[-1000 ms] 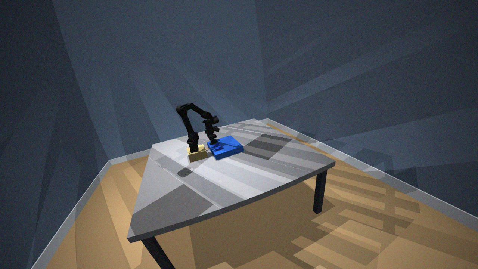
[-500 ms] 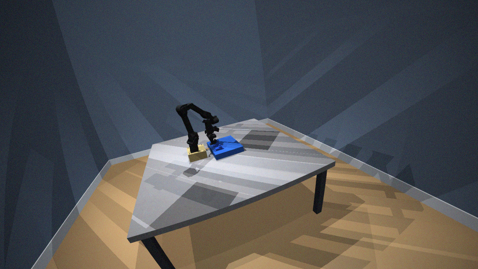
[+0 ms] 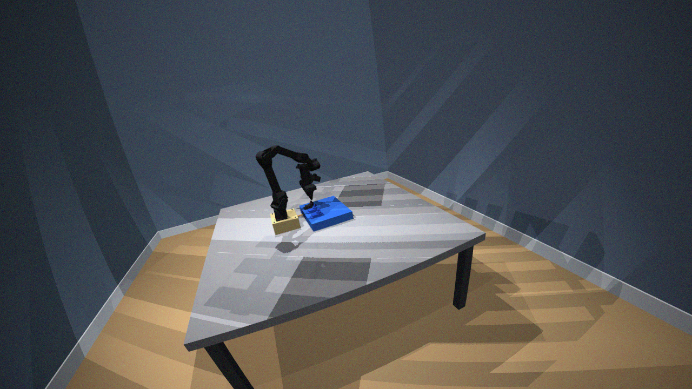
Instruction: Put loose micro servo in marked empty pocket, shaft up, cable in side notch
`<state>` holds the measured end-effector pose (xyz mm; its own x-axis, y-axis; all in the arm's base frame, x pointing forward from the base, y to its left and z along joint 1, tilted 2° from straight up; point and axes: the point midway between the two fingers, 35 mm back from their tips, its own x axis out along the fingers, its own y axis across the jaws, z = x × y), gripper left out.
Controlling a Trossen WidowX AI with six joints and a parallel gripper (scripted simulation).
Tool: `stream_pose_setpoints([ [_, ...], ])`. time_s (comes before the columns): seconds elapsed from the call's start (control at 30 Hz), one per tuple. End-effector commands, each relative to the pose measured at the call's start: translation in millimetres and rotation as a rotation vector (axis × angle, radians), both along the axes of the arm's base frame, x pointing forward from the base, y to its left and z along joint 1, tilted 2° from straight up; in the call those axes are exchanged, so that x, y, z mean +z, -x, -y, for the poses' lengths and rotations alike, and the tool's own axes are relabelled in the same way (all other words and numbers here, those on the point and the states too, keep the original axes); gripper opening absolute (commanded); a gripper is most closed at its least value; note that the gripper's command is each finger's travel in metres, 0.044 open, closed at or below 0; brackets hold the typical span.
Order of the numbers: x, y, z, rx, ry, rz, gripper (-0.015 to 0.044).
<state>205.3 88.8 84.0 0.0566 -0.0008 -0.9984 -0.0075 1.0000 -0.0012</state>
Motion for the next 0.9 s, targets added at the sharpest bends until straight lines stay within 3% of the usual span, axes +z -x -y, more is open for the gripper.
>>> stream_pose_setpoints([
  [0.0, 23, -32, -2, -0.001, -0.005, 0.009, 0.044],
  [0.23, 53, -79, 2, 0.002, -0.001, 0.012, 0.044],
  [0.37, 60, -78, 2, 0.001, -0.001, 0.013, 0.044],
  [0.53, 98, -67, 3, -0.004, -0.001, 0.021, 0.044],
  [0.87, 100, -67, 3, -0.004, -0.001, 0.021, 0.044],
])
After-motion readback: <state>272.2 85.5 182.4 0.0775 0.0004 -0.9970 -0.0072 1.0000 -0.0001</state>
